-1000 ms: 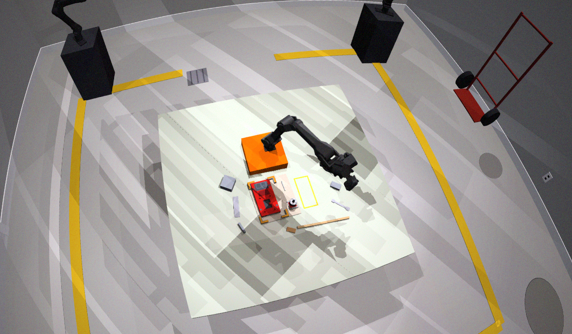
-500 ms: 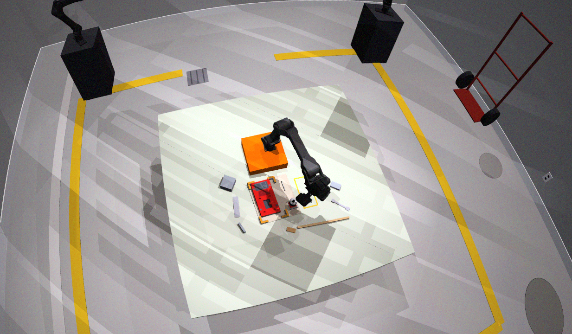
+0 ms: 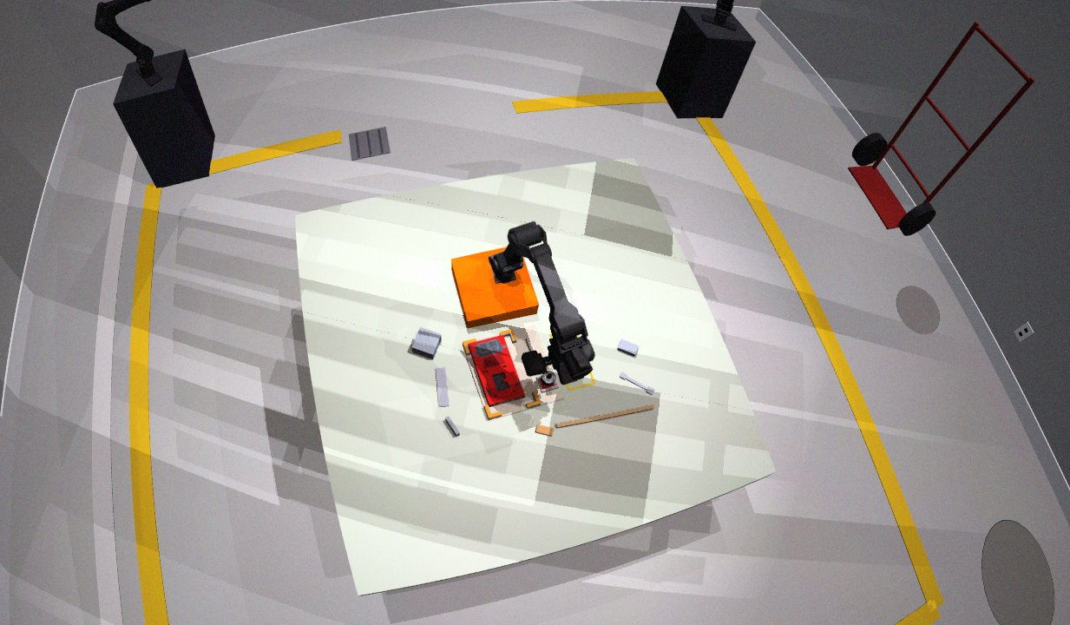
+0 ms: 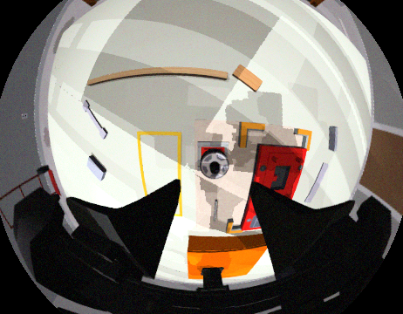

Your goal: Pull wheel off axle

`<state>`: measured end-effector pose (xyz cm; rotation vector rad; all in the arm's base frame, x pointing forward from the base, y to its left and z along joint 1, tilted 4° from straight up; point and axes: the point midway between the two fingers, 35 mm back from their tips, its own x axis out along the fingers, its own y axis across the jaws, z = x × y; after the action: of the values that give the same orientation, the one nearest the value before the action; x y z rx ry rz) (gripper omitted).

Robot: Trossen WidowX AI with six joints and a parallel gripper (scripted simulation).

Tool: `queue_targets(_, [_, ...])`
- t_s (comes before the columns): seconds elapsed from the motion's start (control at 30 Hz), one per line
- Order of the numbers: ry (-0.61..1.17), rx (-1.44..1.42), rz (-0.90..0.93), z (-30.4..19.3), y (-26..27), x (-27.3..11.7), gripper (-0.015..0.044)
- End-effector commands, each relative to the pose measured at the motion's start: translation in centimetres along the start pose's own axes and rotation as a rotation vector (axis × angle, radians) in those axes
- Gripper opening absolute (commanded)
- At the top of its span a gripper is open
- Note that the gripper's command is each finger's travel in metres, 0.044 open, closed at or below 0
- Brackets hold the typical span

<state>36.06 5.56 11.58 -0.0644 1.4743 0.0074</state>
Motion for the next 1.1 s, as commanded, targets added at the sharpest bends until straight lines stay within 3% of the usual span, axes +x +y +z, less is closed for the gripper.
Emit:
queue_targets(0.0, [0.009,0.011,-0.008,-0.8,-0.4,0.2,0.03])
queue_targets(0.23, [0.009,0.011,-0.008,-0.9,-0.5,1.0,0.03])
queue_targets(0.53, [0.01,0.011,-0.009,-0.9,-0.4,7.5,0.03])
queue_targets(0.73, [0.01,0.011,-0.009,-0.9,-0.4,7.7,0.03])
queue_targets(0.87, [0.012,0.015,-0.006,-0.9,-0.3,7.3,0.0195])
queue_targets(1.07, [0.012,0.015,-0.006,-0.9,-0.3,7.3,0.0155])
